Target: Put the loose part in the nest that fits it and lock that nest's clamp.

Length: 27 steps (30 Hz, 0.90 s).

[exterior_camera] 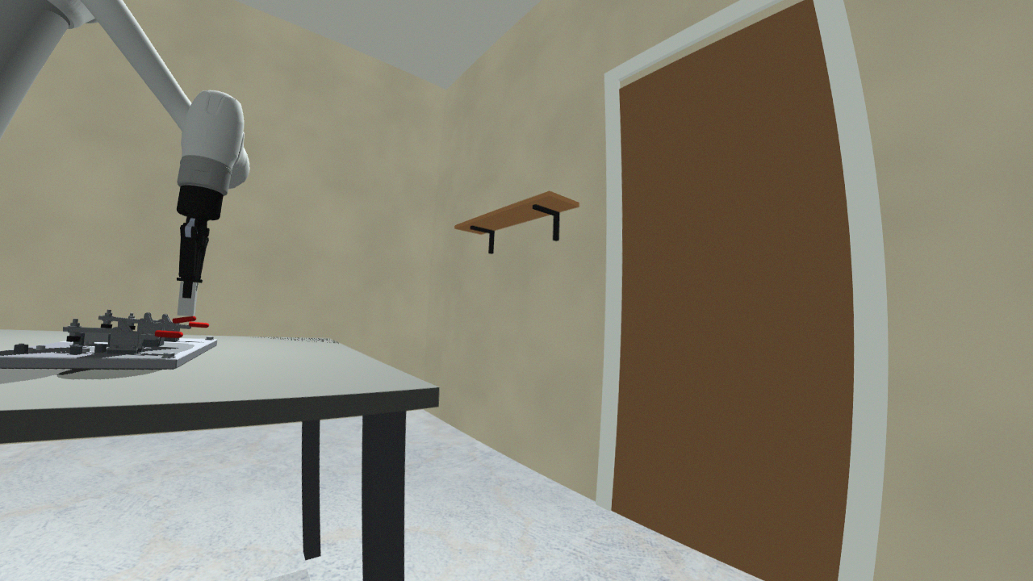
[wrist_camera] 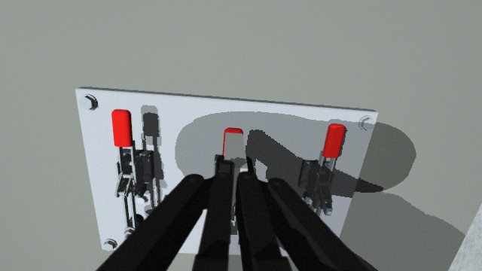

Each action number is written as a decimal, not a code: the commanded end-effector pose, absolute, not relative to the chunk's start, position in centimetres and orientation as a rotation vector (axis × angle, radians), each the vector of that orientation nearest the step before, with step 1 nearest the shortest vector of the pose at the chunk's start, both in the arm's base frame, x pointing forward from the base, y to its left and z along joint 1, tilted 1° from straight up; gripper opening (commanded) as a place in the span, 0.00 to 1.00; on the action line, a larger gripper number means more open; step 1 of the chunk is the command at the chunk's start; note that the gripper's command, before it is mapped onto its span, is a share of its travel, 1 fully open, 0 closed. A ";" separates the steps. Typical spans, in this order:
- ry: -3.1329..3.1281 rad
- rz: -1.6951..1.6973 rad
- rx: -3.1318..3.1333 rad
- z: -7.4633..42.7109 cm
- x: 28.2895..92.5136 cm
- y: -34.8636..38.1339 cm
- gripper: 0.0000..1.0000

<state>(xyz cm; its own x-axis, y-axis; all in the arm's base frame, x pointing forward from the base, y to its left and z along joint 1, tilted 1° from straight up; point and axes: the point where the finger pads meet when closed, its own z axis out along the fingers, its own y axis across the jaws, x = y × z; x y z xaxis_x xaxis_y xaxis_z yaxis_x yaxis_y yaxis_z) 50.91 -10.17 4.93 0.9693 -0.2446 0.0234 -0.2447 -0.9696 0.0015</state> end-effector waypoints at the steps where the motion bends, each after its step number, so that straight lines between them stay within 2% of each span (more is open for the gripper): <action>1: -0.387 0.036 3.113 4.9 50.9 -10.2 0.10; 27: -0.387 0.036 3.113 4.6 50.9 -10.2 0.10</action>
<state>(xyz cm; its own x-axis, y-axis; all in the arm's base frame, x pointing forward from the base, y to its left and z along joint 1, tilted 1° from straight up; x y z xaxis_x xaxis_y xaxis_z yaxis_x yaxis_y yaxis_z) 50.91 -10.18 4.68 0.9693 -0.2446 0.0234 -0.2447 -0.9696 0.0015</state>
